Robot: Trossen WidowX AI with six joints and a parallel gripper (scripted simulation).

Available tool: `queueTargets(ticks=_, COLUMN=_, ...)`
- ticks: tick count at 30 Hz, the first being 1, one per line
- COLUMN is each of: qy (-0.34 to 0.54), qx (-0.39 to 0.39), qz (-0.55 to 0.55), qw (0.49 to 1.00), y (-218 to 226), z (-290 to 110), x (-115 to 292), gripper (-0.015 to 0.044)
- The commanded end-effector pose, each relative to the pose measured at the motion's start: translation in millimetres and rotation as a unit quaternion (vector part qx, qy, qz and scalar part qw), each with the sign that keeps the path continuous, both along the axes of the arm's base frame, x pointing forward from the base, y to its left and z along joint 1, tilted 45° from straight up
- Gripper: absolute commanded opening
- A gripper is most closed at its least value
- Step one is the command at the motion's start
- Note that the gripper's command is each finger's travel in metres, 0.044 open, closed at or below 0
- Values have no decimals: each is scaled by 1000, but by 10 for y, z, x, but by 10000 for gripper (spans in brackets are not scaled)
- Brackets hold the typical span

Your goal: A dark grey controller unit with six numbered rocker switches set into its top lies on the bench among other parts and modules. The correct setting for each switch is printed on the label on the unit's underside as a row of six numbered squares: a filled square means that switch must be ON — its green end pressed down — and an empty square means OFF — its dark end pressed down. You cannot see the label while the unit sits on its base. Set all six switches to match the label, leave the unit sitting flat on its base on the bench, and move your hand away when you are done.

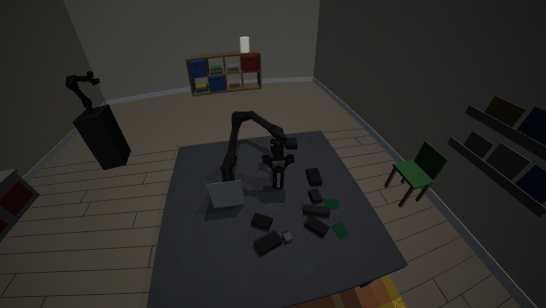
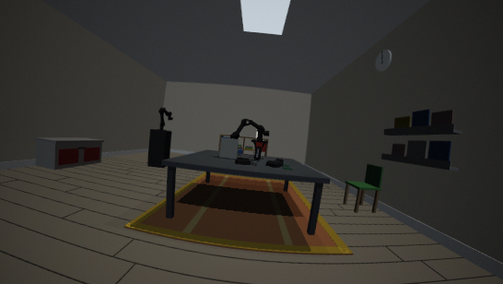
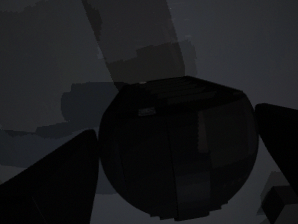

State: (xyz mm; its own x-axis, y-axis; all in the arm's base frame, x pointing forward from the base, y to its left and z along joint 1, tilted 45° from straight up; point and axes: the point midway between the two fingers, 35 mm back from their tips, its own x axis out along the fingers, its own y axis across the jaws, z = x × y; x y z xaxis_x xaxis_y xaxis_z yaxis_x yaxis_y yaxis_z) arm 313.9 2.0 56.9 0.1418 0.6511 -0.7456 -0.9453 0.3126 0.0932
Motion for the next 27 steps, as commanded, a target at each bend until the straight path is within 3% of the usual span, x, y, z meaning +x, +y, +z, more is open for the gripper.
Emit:
queueTargets(ticks=1, qy=-1, qx=6, qz=4, qw=1000, y=63, z=14, x=13, gripper=338)
queueTargets(ticks=27, qy=-8, qx=26, qz=2, qw=1000, y=232, z=100, x=75, gripper=338)
